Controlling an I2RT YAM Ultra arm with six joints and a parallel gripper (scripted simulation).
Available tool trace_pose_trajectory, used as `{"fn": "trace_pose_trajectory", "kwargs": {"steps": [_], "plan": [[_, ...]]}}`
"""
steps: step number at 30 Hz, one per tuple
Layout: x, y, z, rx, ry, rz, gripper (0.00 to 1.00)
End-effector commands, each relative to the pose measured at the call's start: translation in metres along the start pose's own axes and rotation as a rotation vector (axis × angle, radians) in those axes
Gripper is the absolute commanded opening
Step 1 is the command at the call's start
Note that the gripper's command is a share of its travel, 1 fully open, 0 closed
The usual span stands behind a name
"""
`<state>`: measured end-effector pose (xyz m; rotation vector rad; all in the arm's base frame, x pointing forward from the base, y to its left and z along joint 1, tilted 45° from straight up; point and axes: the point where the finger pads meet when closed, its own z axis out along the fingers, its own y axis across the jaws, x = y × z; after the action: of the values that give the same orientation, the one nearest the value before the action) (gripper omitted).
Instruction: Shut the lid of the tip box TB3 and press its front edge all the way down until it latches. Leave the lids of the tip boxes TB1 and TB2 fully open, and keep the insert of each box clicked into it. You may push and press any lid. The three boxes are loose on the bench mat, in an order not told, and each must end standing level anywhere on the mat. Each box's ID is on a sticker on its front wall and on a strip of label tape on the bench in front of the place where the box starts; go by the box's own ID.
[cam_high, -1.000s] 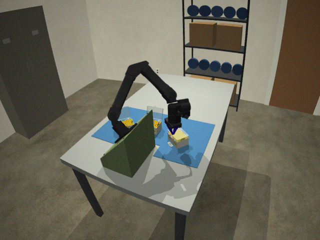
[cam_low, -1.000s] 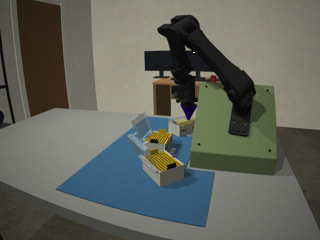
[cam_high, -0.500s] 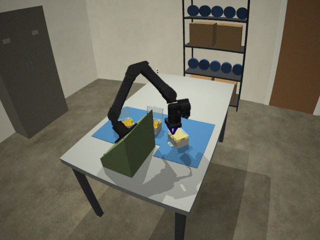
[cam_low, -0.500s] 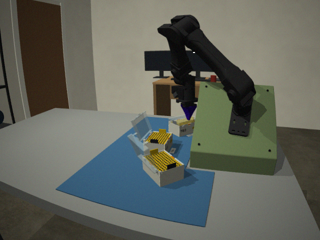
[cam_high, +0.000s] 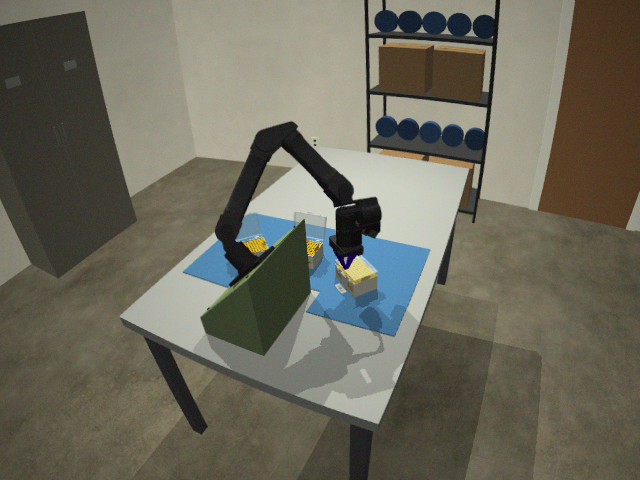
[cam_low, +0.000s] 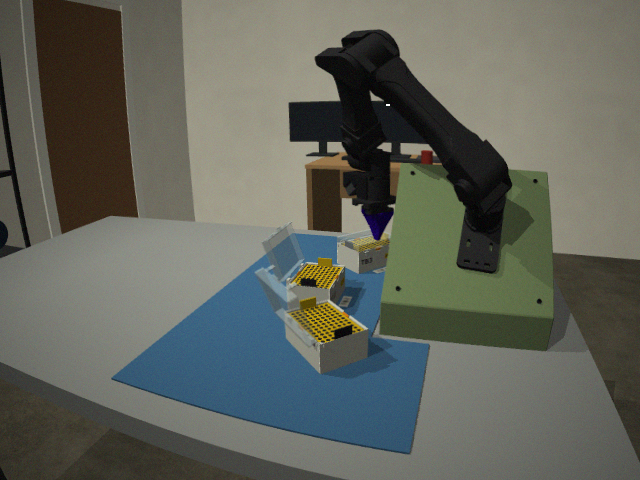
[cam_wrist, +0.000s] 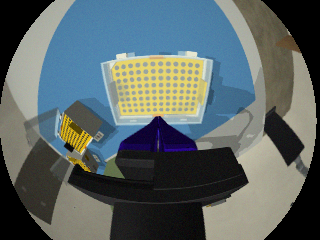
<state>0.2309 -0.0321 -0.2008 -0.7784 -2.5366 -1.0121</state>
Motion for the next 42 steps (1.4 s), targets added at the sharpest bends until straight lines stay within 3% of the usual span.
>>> {"fn": "trace_pose_trajectory", "kwargs": {"steps": [1,42], "plan": [[-0.006,0.000,0.009,-0.003,-0.018,-0.025,0.00],[-0.005,0.000,-0.050,-0.002,-0.019,-0.025,0.00]]}}
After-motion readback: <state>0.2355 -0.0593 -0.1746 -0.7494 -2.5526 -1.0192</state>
